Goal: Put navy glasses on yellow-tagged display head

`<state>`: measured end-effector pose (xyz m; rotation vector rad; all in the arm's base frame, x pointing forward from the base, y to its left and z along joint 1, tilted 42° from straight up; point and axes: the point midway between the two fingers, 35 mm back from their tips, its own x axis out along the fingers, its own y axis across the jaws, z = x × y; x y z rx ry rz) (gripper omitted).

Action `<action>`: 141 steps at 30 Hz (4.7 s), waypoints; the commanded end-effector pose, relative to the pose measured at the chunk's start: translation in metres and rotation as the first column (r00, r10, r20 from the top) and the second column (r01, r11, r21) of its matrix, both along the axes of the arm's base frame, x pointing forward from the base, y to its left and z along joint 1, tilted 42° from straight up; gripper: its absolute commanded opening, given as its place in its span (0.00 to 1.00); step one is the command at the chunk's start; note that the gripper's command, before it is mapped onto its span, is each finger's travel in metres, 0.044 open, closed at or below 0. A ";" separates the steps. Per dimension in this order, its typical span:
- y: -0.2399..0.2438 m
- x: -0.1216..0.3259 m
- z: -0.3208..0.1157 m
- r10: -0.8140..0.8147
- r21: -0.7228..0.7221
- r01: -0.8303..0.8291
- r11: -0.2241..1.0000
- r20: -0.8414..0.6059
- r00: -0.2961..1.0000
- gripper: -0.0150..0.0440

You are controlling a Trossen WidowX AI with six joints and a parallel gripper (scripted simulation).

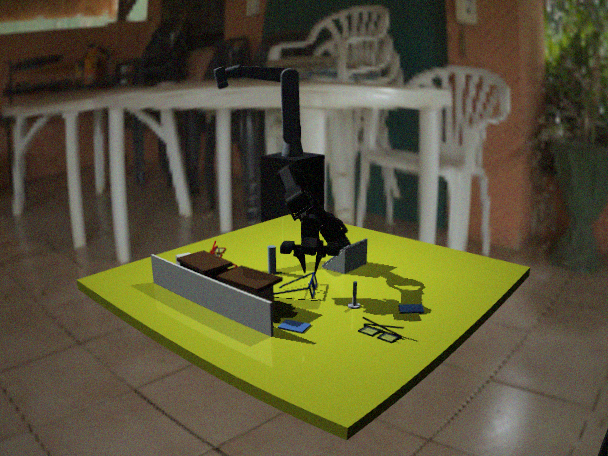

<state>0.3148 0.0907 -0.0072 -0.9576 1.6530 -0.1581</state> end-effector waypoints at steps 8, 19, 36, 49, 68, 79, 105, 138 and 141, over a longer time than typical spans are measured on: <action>-0.001 0.000 -0.001 0.008 -0.008 -0.008 1.000 -0.009 1.000 0.46; -0.009 0.000 -0.012 0.008 -0.008 -0.008 1.000 -0.009 1.000 0.46; -0.026 -0.001 -0.034 0.008 -0.009 -0.008 1.000 -0.008 1.000 0.46; -0.037 -0.003 -0.049 0.007 -0.010 -0.008 1.000 -0.008 1.000 0.46; -0.039 -0.002 -0.047 0.004 -0.008 -0.004 1.000 -0.008 1.000 0.32; -0.039 -0.002 -0.047 0.004 -0.008 -0.004 1.000 -0.008 1.000 0.25; 0.032 0.007 0.026 0.008 -0.006 -0.008 1.000 -0.009 1.000 0.25; 0.159 -0.059 -0.075 0.745 0.394 -0.732 0.556 -0.626 0.229 0.25; 0.169 -0.070 -0.086 0.761 0.458 -0.747 0.481 -0.641 0.097 0.25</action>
